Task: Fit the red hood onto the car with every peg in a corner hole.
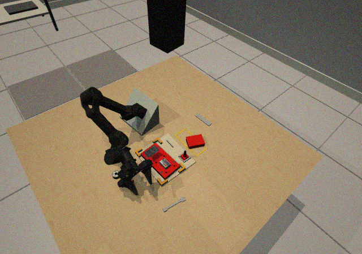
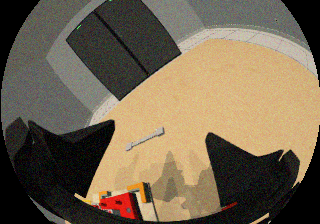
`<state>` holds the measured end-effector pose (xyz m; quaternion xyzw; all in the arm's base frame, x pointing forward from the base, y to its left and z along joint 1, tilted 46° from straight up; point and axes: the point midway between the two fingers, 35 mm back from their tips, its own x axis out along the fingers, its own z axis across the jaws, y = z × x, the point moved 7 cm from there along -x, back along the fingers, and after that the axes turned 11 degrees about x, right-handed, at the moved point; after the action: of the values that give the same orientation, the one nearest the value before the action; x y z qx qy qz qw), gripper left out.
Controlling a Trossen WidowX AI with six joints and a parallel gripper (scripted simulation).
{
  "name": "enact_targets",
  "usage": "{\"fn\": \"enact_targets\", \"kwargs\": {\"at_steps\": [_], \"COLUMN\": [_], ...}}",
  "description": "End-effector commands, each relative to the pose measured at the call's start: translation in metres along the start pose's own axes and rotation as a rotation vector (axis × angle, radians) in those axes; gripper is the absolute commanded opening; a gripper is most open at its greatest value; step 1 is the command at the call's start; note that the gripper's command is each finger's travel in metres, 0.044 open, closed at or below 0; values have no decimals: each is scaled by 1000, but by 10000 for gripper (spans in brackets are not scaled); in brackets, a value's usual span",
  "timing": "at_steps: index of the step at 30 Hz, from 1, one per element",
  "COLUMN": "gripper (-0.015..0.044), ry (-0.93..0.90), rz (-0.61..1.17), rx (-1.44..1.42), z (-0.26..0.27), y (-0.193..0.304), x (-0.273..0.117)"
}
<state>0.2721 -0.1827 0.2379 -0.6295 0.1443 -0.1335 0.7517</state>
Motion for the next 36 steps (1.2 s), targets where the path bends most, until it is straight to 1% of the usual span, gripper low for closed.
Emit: {"fn": "enact_targets", "kwargs": {"at_steps": [1,7,11,16,21,26,31,34,36], "gripper": [440,440,440,440,440,440,440,440,440], "ry": [-25,-24,-19,-10,-13,-26,-45,-55,-57], "rz": [120,422,544,833,1095,1285,1410,1450,1459], "rx": [11,7,-35,-230,-522,-862,-1259,-1529,-1628], "z": [21,65,85,131,177,216,249,267,273], "y": [17,75,99,153,205,245,277,292,296], "x": [22,55,62,65,49,23,-11,-33,-41]}}
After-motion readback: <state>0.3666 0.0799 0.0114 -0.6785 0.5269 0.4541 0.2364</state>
